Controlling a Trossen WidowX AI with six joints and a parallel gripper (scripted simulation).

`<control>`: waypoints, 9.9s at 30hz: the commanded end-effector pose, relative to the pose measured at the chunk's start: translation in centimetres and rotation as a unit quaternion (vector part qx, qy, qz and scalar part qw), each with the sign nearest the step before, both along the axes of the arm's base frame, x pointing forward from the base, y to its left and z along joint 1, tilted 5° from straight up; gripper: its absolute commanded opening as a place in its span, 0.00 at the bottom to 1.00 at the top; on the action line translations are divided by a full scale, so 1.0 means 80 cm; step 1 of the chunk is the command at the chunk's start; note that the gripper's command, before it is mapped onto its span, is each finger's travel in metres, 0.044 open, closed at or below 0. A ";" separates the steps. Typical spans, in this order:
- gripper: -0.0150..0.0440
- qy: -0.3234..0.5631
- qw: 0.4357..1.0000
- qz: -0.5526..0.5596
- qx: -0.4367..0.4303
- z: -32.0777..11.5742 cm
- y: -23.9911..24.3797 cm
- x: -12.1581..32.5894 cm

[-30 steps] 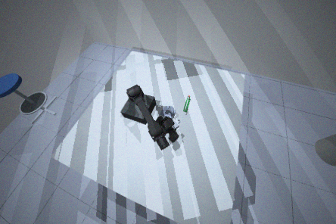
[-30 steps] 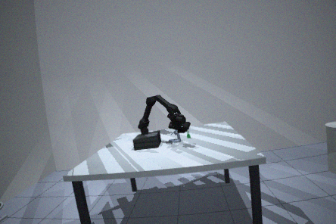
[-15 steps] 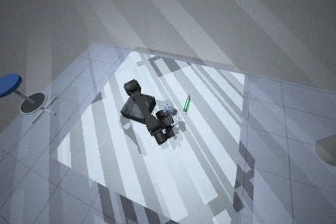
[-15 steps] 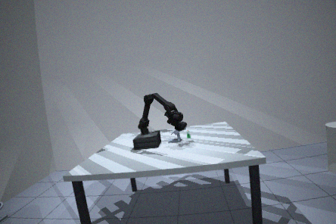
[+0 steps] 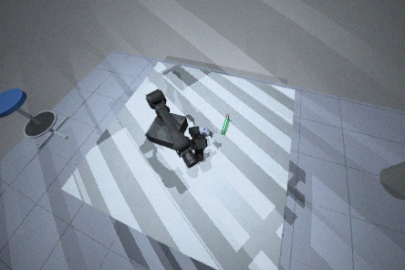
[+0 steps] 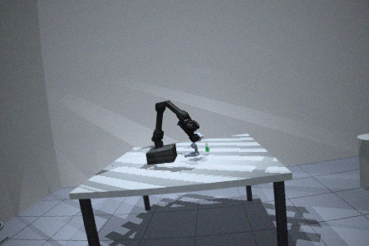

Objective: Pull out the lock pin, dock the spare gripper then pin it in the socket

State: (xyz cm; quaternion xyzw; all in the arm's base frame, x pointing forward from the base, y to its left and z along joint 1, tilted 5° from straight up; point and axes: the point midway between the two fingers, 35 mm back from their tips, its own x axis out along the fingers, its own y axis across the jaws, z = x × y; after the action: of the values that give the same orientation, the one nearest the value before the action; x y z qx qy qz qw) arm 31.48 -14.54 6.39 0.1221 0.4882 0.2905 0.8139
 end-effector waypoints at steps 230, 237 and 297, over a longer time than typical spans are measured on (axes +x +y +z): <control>1.00 0.423 0.663 -0.519 0.335 0.097 0.157 -0.131; 0.82 0.425 0.665 -0.524 0.320 0.094 0.182 -0.126; 0.56 0.047 0.686 0.573 -0.446 -0.010 0.310 0.111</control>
State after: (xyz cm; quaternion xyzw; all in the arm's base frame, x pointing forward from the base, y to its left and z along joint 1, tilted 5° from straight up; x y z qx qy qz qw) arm 38.55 9.27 9.30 -0.3329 0.6318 0.3089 0.6282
